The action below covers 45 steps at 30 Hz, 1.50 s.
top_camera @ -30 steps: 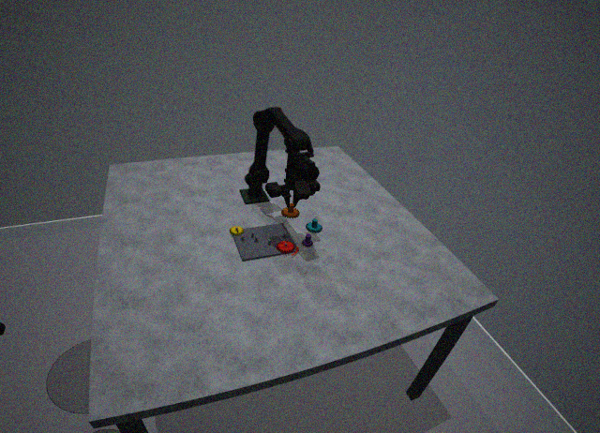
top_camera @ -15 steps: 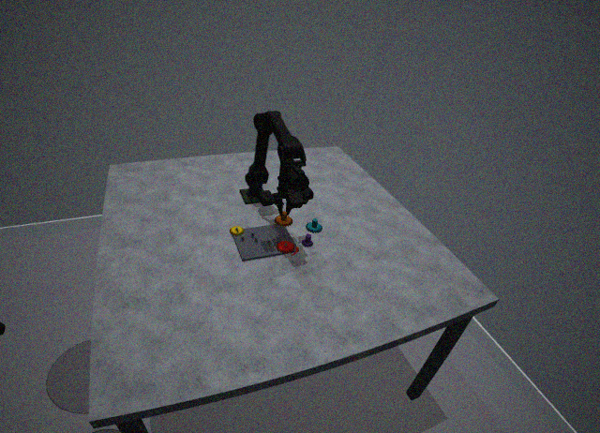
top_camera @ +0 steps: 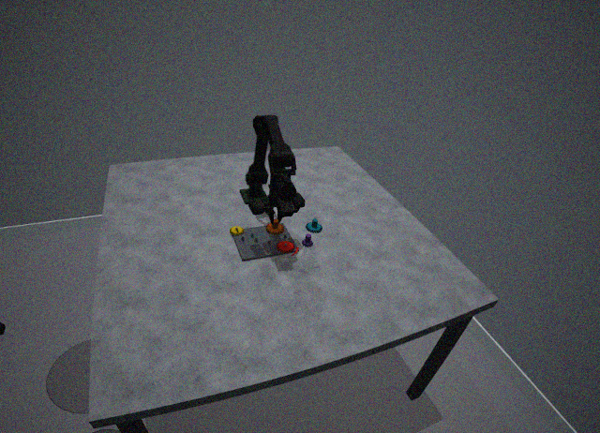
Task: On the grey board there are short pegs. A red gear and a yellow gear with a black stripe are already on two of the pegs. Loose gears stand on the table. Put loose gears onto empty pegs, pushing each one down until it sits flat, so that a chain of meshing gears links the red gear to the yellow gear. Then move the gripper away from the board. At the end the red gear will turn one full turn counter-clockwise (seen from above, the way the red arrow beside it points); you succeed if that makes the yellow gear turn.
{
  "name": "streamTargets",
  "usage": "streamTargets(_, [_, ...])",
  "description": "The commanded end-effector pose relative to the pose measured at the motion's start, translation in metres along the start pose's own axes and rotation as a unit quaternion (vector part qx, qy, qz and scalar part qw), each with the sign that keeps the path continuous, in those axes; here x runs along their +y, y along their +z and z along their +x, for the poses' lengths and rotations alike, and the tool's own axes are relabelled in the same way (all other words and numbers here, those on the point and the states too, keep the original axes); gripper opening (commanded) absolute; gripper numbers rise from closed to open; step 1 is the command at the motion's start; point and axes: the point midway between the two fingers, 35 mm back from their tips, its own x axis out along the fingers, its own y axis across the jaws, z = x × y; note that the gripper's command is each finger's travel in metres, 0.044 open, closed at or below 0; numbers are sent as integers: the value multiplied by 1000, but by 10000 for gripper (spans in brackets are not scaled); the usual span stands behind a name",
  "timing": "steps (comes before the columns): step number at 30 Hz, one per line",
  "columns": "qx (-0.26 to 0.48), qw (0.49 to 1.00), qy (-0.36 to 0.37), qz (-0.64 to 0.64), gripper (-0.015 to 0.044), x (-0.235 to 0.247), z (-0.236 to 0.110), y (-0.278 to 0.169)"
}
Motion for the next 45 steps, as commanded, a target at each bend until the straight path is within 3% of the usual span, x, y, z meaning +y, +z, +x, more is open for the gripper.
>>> streamTargets(1, [-2,1000,-1,-2,0,-10,3,4])
streamTargets(30, [-1,1000,-2,-8,0,-20,8,6])
streamTargets(45, [-1,998,-2,-69,0,-20,28,5])
